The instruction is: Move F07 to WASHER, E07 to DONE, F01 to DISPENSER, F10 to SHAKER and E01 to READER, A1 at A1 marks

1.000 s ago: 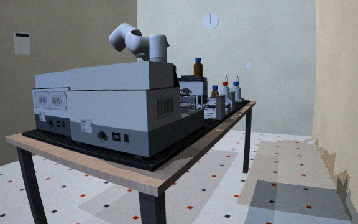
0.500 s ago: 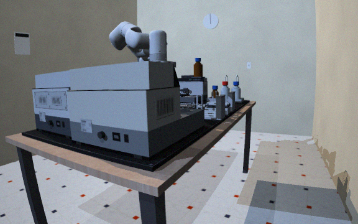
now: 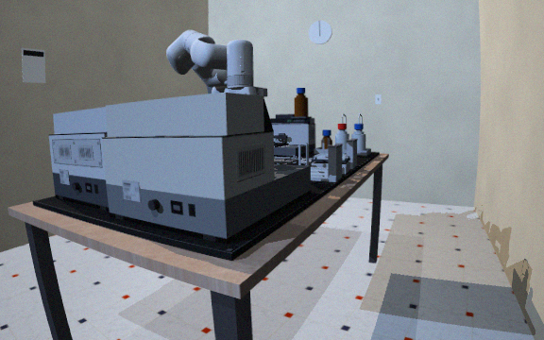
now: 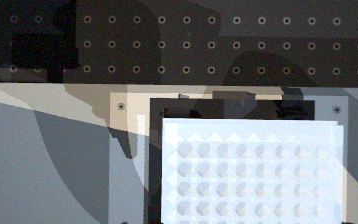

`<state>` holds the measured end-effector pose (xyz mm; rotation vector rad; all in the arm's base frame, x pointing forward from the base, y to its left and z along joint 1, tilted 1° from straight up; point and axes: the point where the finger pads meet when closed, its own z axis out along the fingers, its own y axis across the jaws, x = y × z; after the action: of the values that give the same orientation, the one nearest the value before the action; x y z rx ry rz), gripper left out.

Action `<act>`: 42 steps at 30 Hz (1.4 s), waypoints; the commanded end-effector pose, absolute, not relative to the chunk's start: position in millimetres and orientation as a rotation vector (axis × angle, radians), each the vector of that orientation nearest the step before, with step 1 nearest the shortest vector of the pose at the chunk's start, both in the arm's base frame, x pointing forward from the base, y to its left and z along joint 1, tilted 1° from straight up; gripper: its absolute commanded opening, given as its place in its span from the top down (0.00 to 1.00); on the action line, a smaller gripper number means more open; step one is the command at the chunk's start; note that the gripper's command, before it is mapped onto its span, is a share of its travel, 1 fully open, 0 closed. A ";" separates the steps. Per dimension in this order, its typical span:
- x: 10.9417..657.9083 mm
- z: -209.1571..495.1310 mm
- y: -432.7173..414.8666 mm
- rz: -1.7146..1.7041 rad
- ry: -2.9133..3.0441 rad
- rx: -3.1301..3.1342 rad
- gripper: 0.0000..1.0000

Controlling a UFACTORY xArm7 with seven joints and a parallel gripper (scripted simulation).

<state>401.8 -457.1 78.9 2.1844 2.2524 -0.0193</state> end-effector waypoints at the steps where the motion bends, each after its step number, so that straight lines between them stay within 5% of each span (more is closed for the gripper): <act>1: 403.2 87.1 -457.9 -0.019 2.248 2.180 1.00; 42: 403.4 133.7 -457.1 -0.019 2.248 2.180 1.00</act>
<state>402.2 -456.5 128.1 2.1841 2.2522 -0.0193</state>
